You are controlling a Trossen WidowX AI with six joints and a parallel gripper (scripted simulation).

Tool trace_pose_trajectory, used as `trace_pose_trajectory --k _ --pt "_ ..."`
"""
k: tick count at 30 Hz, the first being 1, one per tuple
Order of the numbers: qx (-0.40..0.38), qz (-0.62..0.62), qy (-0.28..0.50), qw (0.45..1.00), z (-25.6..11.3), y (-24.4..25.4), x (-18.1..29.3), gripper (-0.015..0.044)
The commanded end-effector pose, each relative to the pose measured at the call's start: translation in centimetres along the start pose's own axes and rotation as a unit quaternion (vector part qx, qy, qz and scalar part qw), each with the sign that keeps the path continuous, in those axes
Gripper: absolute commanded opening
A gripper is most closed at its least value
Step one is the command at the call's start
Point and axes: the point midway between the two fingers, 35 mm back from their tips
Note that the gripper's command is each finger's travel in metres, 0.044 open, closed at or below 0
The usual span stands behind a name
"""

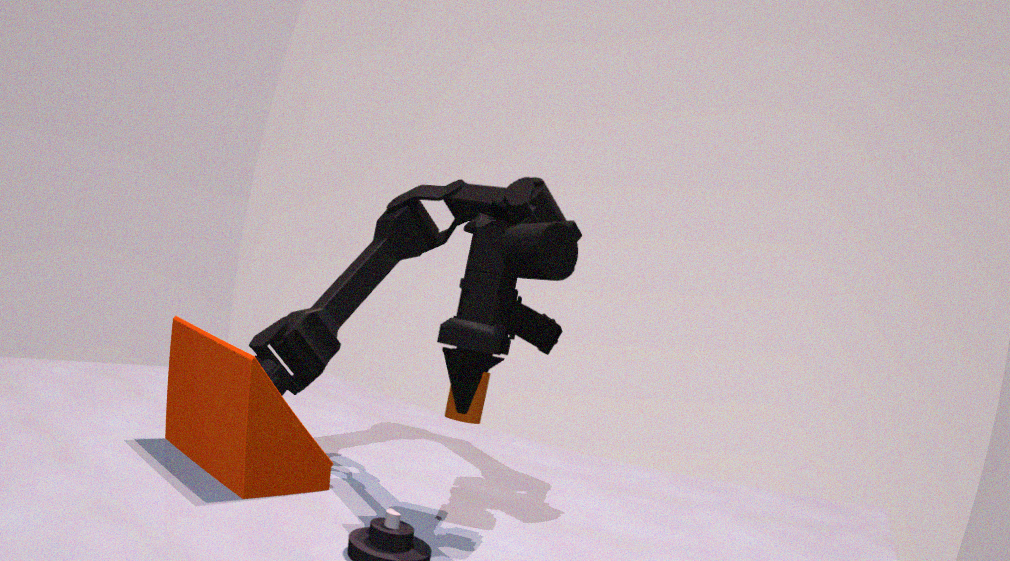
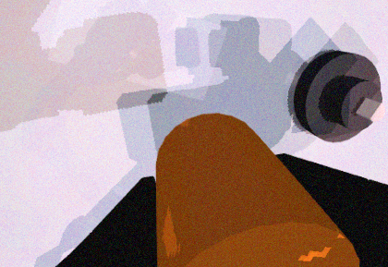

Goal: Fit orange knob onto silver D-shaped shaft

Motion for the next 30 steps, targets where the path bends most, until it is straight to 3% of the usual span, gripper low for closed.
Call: trace_pose_trajectory --k 1,30 --pt "-0.039 -0.001 -0.012 0.999 0.6 -0.2 -0.1 0.0000" --pt "-0.046 -0.005 -0.014 0.999 13.3 -0.5 -1.1 0.0000"
Point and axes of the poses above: the point midway between the two fingers, 35 mm back from their tips, its own z axis out along the fingers, its own y axis across the jaws, x = y × z, and after that the axes turned 9 degrees about -z, right-handed
